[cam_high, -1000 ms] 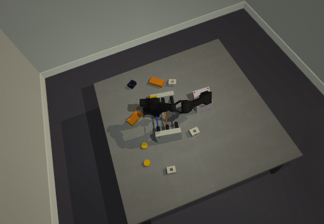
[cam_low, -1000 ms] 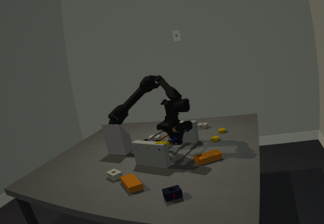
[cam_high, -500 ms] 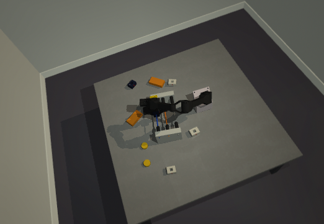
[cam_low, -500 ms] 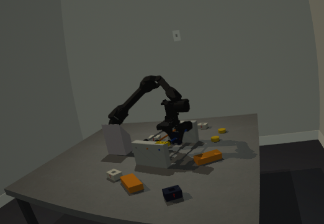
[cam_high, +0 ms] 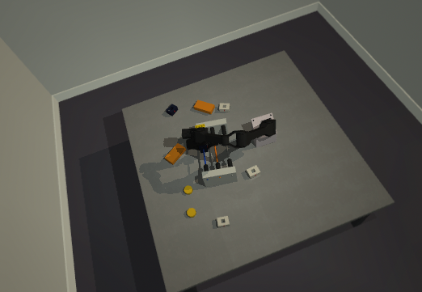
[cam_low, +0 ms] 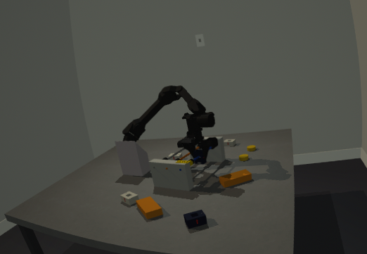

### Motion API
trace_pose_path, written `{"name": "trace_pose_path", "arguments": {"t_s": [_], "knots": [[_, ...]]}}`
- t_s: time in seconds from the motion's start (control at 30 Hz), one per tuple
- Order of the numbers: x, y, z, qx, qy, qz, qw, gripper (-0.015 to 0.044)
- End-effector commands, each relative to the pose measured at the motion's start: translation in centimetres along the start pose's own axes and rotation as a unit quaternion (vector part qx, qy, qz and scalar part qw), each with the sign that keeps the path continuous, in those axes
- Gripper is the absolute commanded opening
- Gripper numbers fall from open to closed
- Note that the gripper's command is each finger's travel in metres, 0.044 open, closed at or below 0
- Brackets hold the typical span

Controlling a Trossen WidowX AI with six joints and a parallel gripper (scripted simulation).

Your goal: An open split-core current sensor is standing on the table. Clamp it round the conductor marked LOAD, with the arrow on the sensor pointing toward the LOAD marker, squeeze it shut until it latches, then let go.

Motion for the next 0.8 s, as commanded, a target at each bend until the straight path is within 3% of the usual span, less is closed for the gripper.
{"name": "trace_pose_path", "arguments": {"t_s": [0.0, 0.17, 0.4, 0.67, 0.77], "knots": [[0.0, 0.0, 0.0, -0.001, 0.000, 0.000, 1.000, 0.0250], [0.0, 0.0, 0.0, -0.001, 0.000, 0.000, 1.000, 0.0250], [0.0, 0.0, 0.0, -0.001, 0.000, 0.000, 1.000, 0.0434], [0.0, 0.0, 0.0, -0.001, 0.000, 0.000, 1.000, 0.0440], [-1.7, 0.0, 0.4, -0.001, 0.004, -0.001, 1.000, 0.0440]]}}
Point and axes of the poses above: the point midway between the two fingers, 35 mm back from their tips, its own x axis out along the fingers, its own z axis across the jaws, y = z × x, the point moved 6 cm from there along -x, back along the fingers, and after that the axes turned 6 degrees about -x, right-handed, at the moved point
